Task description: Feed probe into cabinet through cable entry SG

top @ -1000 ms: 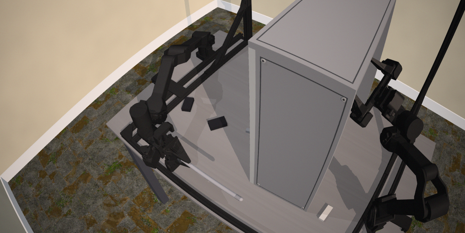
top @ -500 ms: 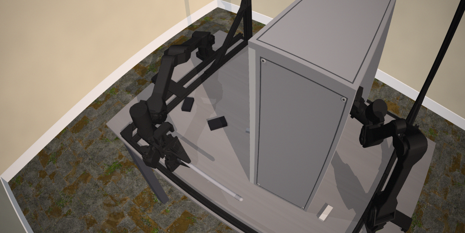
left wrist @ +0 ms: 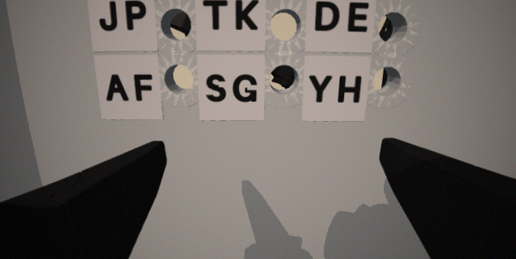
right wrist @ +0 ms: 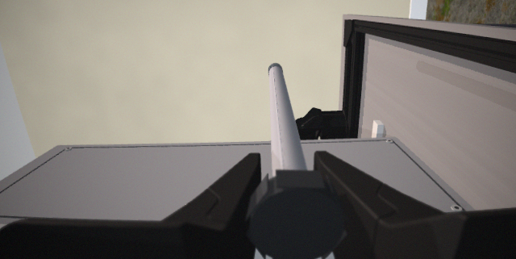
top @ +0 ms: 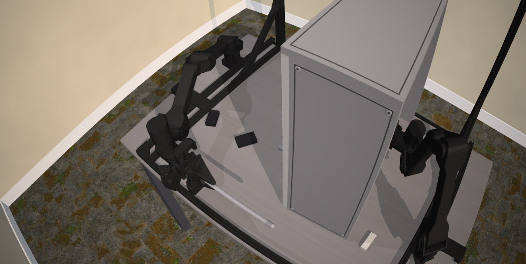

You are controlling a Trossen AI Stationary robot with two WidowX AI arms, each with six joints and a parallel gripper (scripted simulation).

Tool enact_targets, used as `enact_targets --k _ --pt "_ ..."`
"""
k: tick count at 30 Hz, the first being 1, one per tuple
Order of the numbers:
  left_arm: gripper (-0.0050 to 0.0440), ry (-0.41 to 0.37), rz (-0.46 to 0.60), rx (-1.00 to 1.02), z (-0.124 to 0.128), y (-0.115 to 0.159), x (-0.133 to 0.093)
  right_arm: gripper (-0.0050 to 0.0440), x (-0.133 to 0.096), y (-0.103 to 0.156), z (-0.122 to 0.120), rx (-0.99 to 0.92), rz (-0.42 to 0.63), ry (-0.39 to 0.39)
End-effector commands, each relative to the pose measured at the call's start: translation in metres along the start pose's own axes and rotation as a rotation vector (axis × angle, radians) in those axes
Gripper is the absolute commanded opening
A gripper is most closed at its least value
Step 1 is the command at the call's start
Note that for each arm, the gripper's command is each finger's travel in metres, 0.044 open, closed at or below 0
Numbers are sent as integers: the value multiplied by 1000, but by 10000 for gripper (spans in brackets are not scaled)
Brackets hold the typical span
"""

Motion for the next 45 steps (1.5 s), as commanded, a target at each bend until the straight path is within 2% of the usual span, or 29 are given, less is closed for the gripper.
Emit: enact_targets --k 1,6,12,19,21,27,29,34,38,45 --pt "440 0 8 9 -1 4 0 0 0 0 0 3 -3 -1" --pt "440 0 8 9 -3 4 0 0 0 0 0 3 -3 -1" --pt "440 0 8 9 -57 -10 0 0 0 0 0 3 -3 -1" --pt "440 0 8 9 -59 -10 0 0 0 0 0 3 -3 -1" --pt "440 0 8 11 -49 -8 2 0 0 0 0 3 -3 -1" --pt "440 4 16 26 37 13 4 0 0 0 0 3 -3 -1" --pt "440 5 20 28 55 17 0 0 0 0 0 3 -3 -1" --pt "440 8 25 27 56 17 0 0 0 0 0 3 -3 -1" --pt "440 39 73 -32 30 -6 8 0 0 0 0 3 -3 -1" --pt "440 77 164 -56 4 -32 9 0 0 0 0 3 -3 -1"
Point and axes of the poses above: on each arm, the point midway between the two fingers, 35 mm back from their tips, its own x axis out along the fingers, its own z axis across the jaws, y = z × x, the point moved 4 cm from there along -x, back along the fingers, and after that the axes turned 15 degrees about x, right-handed, at the moved point
